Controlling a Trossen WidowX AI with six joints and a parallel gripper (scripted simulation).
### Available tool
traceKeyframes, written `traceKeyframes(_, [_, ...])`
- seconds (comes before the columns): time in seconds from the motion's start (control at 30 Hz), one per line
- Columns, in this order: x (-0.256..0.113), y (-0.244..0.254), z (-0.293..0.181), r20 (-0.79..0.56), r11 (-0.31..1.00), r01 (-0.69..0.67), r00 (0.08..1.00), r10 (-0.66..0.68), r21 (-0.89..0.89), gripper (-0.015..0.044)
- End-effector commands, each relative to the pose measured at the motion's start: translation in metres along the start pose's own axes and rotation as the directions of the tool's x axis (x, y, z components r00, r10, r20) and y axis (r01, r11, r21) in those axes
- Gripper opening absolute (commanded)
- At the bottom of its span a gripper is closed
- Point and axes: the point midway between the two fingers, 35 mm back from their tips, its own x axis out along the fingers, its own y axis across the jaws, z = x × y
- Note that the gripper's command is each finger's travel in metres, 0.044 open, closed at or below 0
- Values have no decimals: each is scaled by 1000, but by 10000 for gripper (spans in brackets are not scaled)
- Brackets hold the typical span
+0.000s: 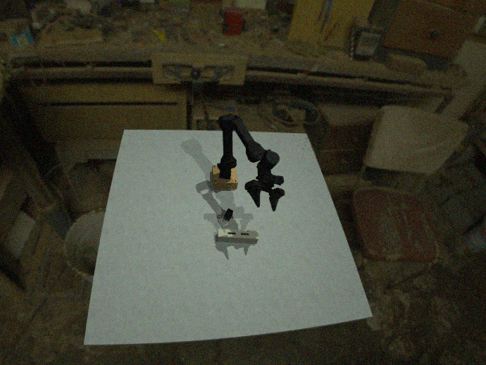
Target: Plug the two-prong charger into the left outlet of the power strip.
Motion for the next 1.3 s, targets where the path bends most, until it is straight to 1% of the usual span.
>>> traceKeyframes(0.0, [13,12,-41,-132,995,-64,989,74,75,440])
traceKeyframes(0.27, [21,27,-110,-352,966,-107,917,188,236,440])
traceKeyframes(0.53, [13,37,-177,-554,913,-53,780,291,405,440])
traceKeyframes(0.73, [-1,40,-223,-676,860,50,641,362,508,440])
traceKeyframes(0.87, [-16,44,-250,-740,813,147,528,417,563,440])
traceKeyframes(1.03, [-40,50,-280,-791,745,295,371,487,598,440])
traceKeyframes(1.17, [-60,54,-298,-805,690,419,245,540,590,440])
traceKeyframes(1.2, [-63,55,-300,-805,683,435,228,547,587,440])
traceKeyframes(1.27, [-64,55,-300,-805,680,441,223,549,586,440])
